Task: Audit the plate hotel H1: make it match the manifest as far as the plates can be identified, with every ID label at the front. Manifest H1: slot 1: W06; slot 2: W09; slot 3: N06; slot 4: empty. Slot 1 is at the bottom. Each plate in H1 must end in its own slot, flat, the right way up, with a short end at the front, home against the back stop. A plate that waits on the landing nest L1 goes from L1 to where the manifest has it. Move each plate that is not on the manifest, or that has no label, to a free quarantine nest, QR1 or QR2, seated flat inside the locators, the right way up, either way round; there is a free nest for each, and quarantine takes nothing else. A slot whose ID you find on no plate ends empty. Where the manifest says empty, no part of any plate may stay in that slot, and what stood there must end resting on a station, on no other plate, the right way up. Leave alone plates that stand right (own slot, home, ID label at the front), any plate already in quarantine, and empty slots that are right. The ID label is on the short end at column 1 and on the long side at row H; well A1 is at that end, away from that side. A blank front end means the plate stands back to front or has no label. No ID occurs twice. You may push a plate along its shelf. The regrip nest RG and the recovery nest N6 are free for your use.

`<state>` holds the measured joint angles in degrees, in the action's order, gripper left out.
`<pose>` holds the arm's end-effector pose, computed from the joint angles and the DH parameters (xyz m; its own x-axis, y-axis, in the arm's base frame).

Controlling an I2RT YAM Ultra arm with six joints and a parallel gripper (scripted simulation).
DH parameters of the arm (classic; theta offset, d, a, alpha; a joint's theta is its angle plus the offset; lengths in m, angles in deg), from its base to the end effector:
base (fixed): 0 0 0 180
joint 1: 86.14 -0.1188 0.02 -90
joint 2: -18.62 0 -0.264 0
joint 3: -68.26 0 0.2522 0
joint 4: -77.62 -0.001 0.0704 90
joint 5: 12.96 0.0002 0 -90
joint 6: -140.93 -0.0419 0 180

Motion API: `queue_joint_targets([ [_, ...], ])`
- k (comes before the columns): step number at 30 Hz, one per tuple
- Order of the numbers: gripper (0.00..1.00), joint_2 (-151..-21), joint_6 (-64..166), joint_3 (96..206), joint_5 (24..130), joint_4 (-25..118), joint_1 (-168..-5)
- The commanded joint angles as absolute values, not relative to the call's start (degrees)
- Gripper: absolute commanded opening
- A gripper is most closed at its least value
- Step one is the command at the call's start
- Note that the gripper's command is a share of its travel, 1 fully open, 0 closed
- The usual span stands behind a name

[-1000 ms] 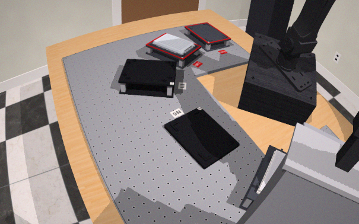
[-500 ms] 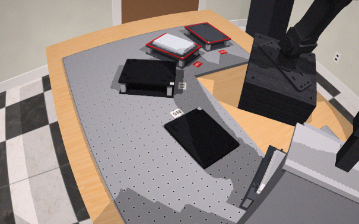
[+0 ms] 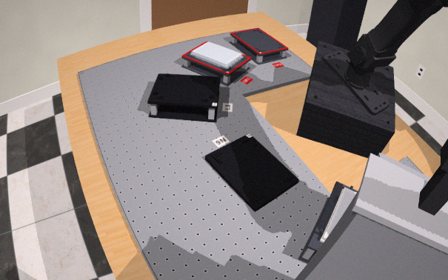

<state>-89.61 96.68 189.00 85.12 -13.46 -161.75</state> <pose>0.0969 0.3579 0.3145 0.5120 -0.8581 -0.0396 -0.8388 -0.4895 -0.2381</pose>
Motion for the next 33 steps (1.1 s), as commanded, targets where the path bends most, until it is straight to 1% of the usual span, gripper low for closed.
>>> queue_joint_targets([
  [1, 1.00, -89.1, 97.5, 186.1, 84.3, -10.6, -161.2],
  [12, 1.00, -90.8, 98.2, 178.9, 84.2, -2.6, -160.6],
  [14, 1.00, -90.8, 98.2, 178.9, 84.2, -2.6, -160.6],
  [15, 1.00, -89.0, 98.3, 178.4, 84.2, -1.9, -160.9],
  [24, 1.00, -92.6, 98.9, 173.8, 84.0, 4.2, -160.0],
  [26, 1.00, -90.8, 98.9, 173.5, 84.0, 4.7, -159.9],
  [27, 1.00, -90.6, 98.9, 175.1, 84.0, 4.7, -160.0],
  [33, 1.00, -91.7, 98.8, 175.8, 84.0, 4.7, -160.2],
])
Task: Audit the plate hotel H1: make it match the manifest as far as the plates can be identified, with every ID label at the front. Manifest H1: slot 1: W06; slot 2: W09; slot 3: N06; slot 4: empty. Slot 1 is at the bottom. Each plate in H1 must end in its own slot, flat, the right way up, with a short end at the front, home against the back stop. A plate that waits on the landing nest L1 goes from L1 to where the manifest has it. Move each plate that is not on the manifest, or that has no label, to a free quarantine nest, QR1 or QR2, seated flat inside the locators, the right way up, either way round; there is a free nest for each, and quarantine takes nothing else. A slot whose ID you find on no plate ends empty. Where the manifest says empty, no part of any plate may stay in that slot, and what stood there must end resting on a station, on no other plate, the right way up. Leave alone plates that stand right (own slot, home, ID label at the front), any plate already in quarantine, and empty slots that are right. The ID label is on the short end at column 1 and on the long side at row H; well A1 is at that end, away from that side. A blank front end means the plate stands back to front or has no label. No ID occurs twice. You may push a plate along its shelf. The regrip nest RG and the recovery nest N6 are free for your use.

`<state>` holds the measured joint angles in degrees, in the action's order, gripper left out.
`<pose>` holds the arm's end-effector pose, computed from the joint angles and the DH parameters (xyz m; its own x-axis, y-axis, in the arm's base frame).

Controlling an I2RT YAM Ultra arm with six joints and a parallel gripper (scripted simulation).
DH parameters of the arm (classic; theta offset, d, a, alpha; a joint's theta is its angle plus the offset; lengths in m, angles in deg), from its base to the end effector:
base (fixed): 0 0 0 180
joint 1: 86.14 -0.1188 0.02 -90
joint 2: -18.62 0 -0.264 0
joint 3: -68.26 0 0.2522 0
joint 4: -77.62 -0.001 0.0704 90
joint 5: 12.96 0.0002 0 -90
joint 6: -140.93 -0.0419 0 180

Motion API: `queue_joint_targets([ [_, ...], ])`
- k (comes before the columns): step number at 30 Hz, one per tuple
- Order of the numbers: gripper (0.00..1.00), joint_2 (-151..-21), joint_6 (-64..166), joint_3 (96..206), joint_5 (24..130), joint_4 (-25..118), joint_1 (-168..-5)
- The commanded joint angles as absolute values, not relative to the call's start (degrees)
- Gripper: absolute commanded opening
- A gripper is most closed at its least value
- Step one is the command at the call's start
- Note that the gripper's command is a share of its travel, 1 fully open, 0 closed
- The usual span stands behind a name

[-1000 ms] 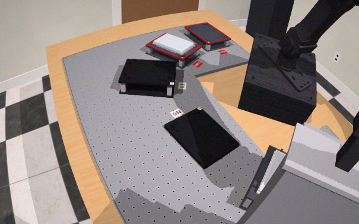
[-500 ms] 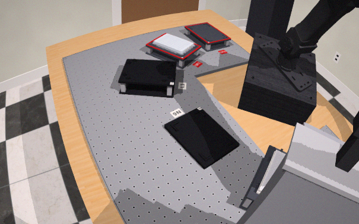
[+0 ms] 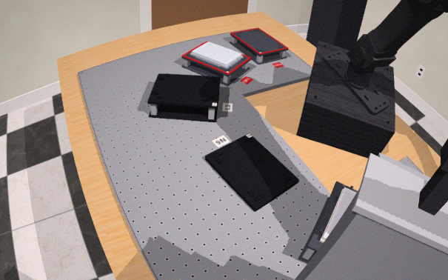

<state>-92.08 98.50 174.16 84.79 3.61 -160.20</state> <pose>0.1105 0.3700 0.2348 0.5162 -0.8558 -0.0333 -0.8368 -0.4957 -0.2325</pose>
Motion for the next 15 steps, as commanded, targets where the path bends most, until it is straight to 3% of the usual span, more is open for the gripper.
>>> queue_joint_targets([
  [1, 1.00, -91.7, 98.8, 175.8, 84.0, 4.7, -160.2],
  [15, 1.00, -91.6, 98.6, 174.6, 84.4, 4.0, -160.2],
])
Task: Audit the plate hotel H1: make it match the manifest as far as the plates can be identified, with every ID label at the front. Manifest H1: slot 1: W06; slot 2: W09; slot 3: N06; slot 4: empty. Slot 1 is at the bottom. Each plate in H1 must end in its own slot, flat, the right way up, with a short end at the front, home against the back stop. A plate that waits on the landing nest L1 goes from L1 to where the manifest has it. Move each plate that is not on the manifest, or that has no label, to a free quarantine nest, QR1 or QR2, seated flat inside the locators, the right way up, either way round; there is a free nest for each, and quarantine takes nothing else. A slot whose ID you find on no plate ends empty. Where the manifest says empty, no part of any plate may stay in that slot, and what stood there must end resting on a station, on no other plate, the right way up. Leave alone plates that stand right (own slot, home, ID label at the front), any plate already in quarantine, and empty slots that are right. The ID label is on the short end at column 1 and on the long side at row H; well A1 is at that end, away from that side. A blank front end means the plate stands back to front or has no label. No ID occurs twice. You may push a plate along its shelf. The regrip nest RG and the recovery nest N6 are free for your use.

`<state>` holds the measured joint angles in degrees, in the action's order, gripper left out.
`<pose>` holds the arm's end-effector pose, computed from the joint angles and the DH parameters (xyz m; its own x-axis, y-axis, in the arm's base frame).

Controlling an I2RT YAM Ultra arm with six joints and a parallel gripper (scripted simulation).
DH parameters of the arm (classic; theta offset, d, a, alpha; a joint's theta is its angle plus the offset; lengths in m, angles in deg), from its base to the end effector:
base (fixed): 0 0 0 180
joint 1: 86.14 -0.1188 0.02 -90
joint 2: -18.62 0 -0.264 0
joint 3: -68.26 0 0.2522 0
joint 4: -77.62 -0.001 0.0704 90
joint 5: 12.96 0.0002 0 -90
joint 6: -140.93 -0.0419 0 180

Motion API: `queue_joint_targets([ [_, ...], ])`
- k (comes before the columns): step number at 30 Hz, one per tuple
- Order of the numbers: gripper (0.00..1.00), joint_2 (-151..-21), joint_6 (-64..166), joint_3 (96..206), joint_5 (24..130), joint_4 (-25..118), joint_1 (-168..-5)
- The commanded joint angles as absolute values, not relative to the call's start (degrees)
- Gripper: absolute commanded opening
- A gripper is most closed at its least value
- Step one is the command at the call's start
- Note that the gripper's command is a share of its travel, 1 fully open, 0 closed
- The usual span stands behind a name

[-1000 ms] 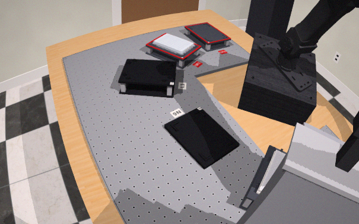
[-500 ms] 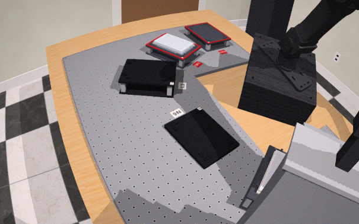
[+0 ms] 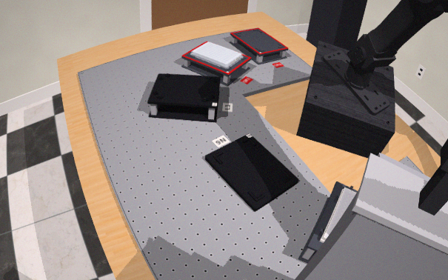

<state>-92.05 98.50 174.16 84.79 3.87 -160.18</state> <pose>0.1108 0.3704 0.2351 0.5159 -0.8559 -0.0367 -0.8367 -0.4942 -0.2361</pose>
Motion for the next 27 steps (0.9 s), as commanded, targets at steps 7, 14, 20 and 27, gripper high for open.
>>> queue_joint_targets([
  [7, 1.00, -91.6, 98.6, 174.6, 84.4, 4.0, -160.2],
  [14, 1.00, -93.3, 99.1, 172.2, 84.0, 6.5, -159.7],
  [20, 1.00, -92.2, 99.2, 171.8, 84.0, 8.0, -159.6],
  [27, 1.00, -94.7, 99.4, 170.0, 83.9, 10.3, -159.4],
])
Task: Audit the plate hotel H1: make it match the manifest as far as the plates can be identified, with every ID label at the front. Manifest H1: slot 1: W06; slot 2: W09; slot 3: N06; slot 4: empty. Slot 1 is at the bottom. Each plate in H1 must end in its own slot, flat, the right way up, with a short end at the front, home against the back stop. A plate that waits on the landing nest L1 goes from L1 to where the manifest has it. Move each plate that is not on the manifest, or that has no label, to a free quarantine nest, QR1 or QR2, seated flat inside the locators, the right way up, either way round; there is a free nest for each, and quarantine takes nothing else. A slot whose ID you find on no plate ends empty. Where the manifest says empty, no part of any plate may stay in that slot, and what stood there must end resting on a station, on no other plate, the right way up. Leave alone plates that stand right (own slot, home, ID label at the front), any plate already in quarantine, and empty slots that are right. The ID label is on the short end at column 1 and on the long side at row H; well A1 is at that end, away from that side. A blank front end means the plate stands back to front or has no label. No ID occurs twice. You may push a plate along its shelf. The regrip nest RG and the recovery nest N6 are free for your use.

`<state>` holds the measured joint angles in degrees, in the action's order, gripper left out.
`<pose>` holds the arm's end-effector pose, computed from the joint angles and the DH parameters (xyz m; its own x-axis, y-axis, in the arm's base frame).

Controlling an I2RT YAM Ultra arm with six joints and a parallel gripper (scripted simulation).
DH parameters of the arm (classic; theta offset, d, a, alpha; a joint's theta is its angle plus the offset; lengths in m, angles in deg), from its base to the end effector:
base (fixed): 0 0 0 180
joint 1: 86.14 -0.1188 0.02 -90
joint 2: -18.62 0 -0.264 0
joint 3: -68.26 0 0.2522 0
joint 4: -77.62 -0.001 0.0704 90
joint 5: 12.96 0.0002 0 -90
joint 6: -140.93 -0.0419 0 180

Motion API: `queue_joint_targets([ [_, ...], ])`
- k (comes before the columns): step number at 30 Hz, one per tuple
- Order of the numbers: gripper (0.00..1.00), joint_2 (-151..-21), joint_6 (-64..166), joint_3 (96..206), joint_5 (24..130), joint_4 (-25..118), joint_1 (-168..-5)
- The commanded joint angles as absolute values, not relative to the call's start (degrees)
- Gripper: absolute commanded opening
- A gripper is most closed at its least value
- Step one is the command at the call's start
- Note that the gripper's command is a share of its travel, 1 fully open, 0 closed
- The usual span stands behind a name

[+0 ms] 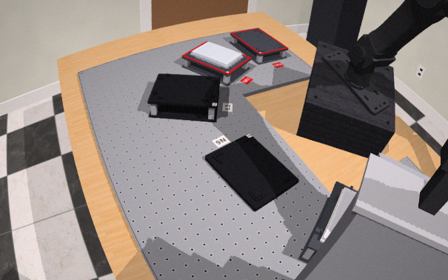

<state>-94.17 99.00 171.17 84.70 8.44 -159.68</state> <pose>0.1154 0.3744 0.2090 0.5159 -0.8562 -0.0295 -0.8373 -0.4966 -0.2286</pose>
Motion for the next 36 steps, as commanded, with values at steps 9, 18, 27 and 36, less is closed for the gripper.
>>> queue_joint_targets([
  [9, 1.00, -94.5, 99.6, 168.7, 83.9, 12.5, -159.4],
  [18, 1.00, -95.6, 99.5, 169.1, 84.2, 13.6, -159.3],
  [27, 1.00, -95.6, 99.5, 169.0, 84.2, 13.6, -159.3],
  [36, 1.00, -95.6, 99.5, 169.0, 84.2, 13.6, -159.3],
])
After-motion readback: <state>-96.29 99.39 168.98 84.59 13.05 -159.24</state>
